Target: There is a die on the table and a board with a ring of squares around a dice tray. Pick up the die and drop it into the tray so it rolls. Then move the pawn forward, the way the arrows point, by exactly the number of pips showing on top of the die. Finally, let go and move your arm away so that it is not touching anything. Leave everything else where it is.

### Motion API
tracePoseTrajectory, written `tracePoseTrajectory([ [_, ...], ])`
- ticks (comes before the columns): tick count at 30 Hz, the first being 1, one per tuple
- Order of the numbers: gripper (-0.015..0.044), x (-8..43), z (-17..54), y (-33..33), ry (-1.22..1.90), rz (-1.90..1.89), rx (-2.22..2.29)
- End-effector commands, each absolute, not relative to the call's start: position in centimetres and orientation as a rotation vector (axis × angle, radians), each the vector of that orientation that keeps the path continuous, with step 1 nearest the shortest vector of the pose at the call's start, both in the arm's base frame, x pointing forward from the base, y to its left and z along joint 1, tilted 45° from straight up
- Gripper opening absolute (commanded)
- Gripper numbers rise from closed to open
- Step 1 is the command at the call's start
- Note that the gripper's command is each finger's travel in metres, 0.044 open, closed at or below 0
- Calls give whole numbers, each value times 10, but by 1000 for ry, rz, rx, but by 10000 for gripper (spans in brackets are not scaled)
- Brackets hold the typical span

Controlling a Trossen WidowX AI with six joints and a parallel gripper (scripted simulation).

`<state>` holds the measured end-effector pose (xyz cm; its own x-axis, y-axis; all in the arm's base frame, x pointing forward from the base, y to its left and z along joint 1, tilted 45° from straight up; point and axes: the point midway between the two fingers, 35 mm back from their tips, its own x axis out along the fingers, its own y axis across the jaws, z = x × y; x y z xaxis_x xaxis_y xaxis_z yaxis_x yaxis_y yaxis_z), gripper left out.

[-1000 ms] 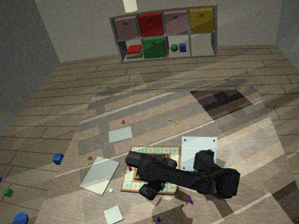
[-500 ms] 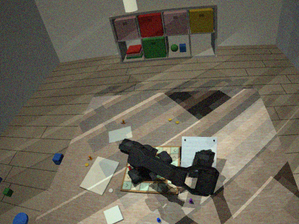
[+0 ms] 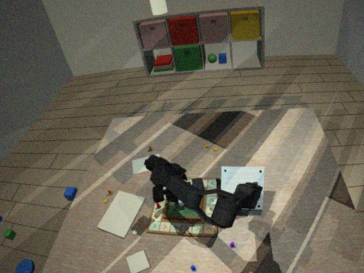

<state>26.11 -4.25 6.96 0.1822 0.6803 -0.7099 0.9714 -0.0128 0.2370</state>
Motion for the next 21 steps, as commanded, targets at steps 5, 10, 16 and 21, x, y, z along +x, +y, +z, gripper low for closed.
tracePoseTrajectory([
  [5,0,267,34,-65,1555,-732,1927],
  [10,0,267,31,-67,1554,-747,1940],
  [16,0,263,26,-61,1541,-890,1806],
  [21,0,259,22,-58,1483,-1033,1666],
])
